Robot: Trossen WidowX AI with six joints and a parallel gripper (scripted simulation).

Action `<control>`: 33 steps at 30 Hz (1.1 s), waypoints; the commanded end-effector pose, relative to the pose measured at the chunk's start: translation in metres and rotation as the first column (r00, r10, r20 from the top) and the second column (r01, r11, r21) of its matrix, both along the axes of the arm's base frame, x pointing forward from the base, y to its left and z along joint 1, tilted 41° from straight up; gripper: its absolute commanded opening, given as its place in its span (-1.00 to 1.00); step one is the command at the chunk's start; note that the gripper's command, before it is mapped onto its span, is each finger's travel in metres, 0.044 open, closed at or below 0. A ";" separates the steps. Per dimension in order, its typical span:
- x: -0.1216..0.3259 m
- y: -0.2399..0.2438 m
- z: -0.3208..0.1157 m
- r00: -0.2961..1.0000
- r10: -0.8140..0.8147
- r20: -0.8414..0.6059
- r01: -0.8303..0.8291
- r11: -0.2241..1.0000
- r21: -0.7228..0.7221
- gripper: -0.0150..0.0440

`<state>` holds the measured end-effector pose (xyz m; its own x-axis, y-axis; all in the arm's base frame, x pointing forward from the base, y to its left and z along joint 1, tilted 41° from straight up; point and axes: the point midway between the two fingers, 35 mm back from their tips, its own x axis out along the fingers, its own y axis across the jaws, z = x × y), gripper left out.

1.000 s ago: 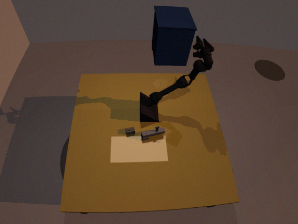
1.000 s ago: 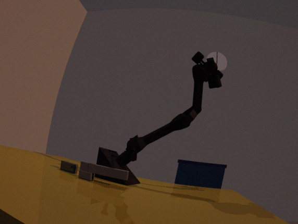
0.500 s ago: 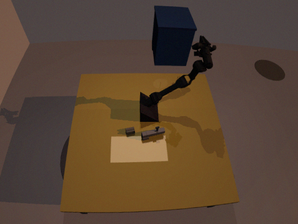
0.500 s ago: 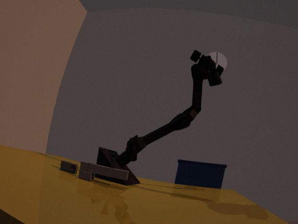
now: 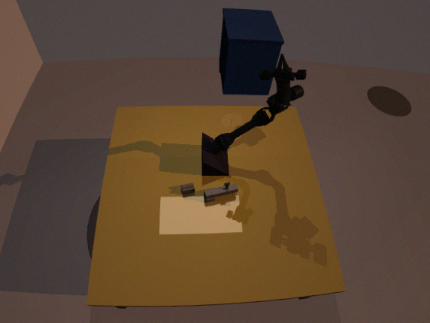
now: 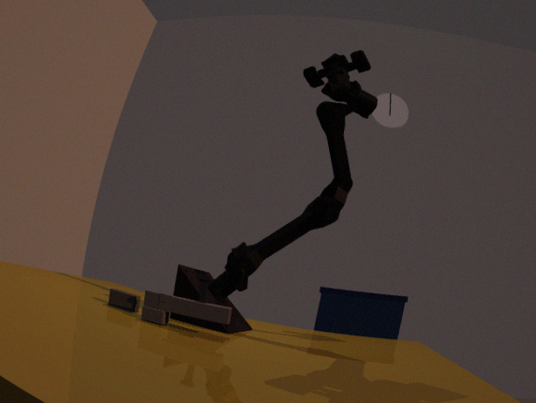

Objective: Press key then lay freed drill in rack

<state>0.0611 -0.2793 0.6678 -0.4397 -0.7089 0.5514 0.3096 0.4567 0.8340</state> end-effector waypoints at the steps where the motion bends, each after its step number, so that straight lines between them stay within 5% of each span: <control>1: 0.049 -0.030 -0.024 0.965 0.065 -0.254 -0.029 0.989 0.143 -0.49; 9: 0.150 -0.070 -0.101 0.683 0.307 -0.663 -0.031 0.919 0.393 -0.49; 16: 0.225 -0.074 -0.194 0.263 0.538 -0.801 -0.001 0.830 0.557 -0.49; 24: 0.283 -0.040 -0.314 -0.271 0.683 -0.678 0.042 0.713 0.700 -0.49; 33: 0.299 0.041 -0.442 -0.749 0.594 -0.293 0.102 0.541 0.835 -0.49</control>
<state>0.3611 -0.2680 0.2666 0.6486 -0.4622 -0.6047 0.4944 0.8599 -0.1269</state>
